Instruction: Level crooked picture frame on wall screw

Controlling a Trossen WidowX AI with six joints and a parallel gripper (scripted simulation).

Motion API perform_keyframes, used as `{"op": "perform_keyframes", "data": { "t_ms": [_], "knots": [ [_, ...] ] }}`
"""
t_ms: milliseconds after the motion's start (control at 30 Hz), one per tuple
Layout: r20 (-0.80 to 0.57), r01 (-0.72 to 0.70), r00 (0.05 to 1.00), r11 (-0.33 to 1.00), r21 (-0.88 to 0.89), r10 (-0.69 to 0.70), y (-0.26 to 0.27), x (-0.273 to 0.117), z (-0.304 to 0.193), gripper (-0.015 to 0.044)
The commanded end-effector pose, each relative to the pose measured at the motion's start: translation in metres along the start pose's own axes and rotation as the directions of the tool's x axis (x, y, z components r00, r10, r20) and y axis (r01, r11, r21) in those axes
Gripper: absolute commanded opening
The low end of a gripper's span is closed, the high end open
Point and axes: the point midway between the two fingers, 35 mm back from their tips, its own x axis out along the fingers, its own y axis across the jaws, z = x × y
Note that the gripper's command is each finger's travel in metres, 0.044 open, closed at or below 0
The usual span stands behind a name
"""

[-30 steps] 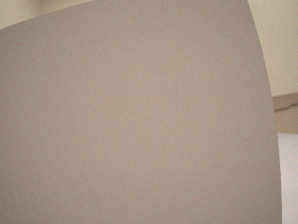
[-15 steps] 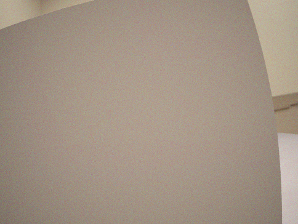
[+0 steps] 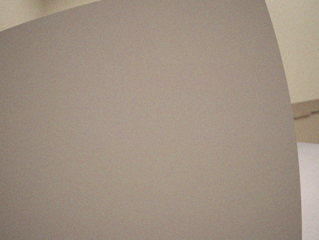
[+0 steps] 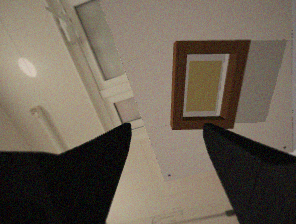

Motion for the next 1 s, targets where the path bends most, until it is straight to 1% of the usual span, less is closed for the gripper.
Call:
{"op": "perform_keyframes", "data": {
  "t_ms": [0, 967],
  "knots": [
    [-0.006, -0.002, 1.0, 1.0, 0.0, 0.002, 0.0001, -0.0005, -0.0012, 0.026],
    [-0.001, -0.001, 1.0, 1.0, 0.0, 0.001, -0.0001, 0.0012, 0.0007, 0.026]
  ]
}}
